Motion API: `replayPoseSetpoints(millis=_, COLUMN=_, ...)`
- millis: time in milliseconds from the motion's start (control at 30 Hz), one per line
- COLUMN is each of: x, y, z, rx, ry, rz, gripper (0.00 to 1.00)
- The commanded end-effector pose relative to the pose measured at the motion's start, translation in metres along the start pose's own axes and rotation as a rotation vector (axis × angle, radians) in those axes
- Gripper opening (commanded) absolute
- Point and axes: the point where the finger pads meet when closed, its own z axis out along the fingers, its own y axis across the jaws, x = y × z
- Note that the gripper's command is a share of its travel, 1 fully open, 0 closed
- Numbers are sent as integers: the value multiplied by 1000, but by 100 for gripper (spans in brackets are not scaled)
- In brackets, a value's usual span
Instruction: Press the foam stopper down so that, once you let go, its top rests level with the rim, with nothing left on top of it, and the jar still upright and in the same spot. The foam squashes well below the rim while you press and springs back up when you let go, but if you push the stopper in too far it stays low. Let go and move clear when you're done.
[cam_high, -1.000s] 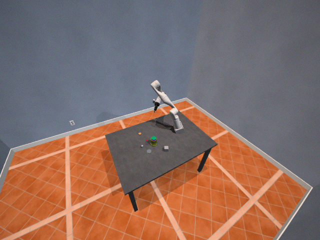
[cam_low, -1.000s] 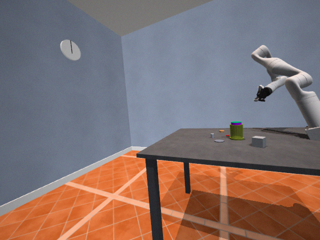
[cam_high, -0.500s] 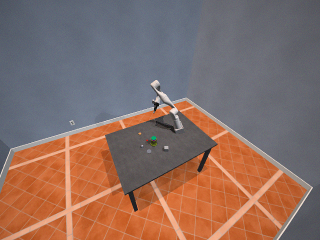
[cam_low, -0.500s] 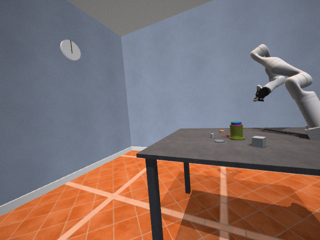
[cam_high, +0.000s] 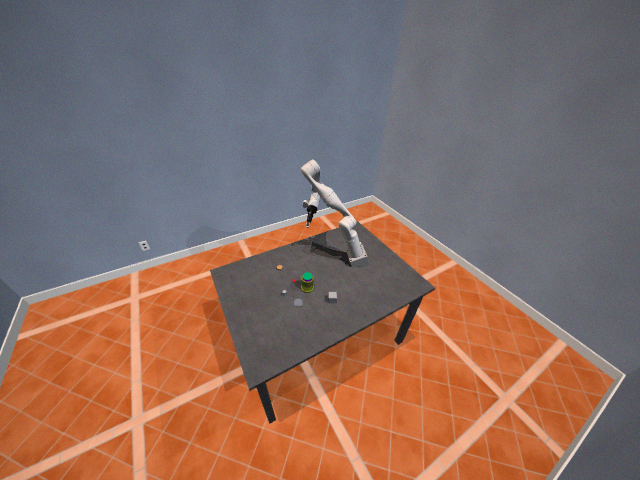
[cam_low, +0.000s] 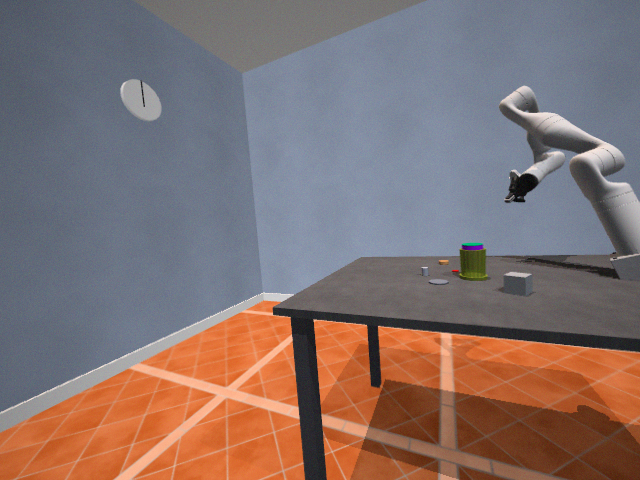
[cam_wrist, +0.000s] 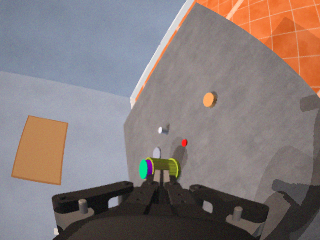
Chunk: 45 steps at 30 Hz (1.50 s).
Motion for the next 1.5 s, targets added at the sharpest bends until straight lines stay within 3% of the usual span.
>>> replayPoseSetpoints(millis=0, x=1, y=-2, z=1, rx=-1, ry=-5, rz=-9, gripper=0)
replayPoseSetpoints(millis=1467, x=3, y=-19, z=26, rx=-49, ry=-110, rz=-23, gripper=0)
